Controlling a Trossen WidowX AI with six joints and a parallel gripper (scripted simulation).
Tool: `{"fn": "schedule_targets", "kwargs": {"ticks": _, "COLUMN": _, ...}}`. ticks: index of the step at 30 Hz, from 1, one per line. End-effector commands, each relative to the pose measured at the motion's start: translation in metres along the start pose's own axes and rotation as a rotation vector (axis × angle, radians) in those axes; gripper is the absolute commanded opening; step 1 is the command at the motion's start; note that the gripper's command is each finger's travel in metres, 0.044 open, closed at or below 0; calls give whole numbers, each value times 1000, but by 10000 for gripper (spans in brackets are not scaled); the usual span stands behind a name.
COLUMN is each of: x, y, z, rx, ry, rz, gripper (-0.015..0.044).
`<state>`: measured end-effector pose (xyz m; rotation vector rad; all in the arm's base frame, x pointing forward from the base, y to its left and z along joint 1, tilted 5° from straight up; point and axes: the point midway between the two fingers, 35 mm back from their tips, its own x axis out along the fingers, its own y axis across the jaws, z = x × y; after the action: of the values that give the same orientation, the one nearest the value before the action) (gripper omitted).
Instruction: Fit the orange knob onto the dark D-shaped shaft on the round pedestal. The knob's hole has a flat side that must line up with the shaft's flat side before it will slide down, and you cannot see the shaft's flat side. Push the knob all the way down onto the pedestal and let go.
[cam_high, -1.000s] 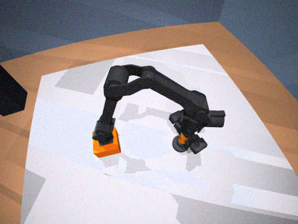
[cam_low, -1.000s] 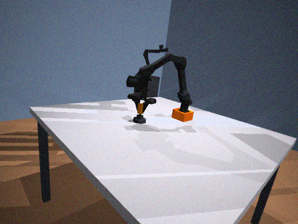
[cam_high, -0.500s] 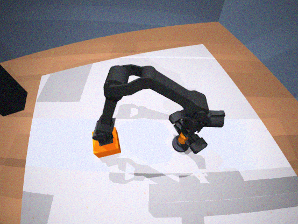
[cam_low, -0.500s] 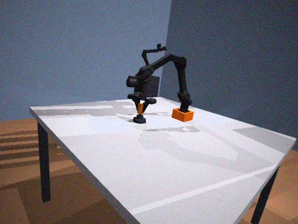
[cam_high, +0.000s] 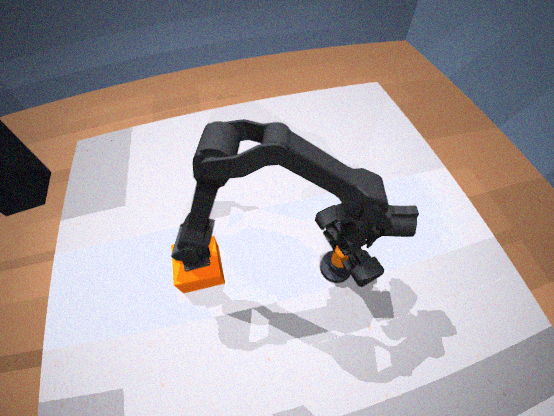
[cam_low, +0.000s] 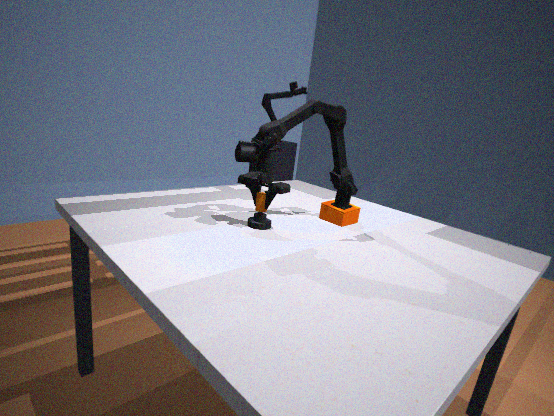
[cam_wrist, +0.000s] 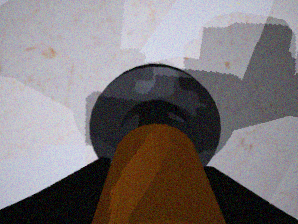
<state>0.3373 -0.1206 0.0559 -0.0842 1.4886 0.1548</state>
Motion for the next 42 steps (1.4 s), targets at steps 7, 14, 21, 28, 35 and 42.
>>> {"fn": "schedule_targets", "kwargs": {"ticks": 7, "x": 7, "y": 0, "z": 1, "rx": -27, "ry": -3, "rz": 1, "gripper": 0}}
{"fn": "schedule_targets", "kwargs": {"ticks": 14, "x": 11, "y": 1, "z": 0, "rx": -76, "ry": -3, "rz": 1, "gripper": 0}}
{"fn": "schedule_targets", "kwargs": {"ticks": 21, "x": 15, "y": 1, "z": 0, "rx": -111, "ry": -3, "rz": 1, "gripper": 0}}
{"fn": "schedule_targets", "kwargs": {"ticks": 28, "x": 13, "y": 0, "z": 0, "rx": -99, "ry": -1, "rz": -2, "gripper": 0}}
{"fn": "schedule_targets", "kwargs": {"ticks": 35, "x": 13, "y": 0, "z": 0, "rx": -99, "ry": -1, "rz": -2, "gripper": 131}}
{"fn": "schedule_targets", "kwargs": {"ticks": 42, "x": 13, "y": 0, "z": 0, "rx": -99, "ry": -1, "rz": -2, "gripper": 315}}
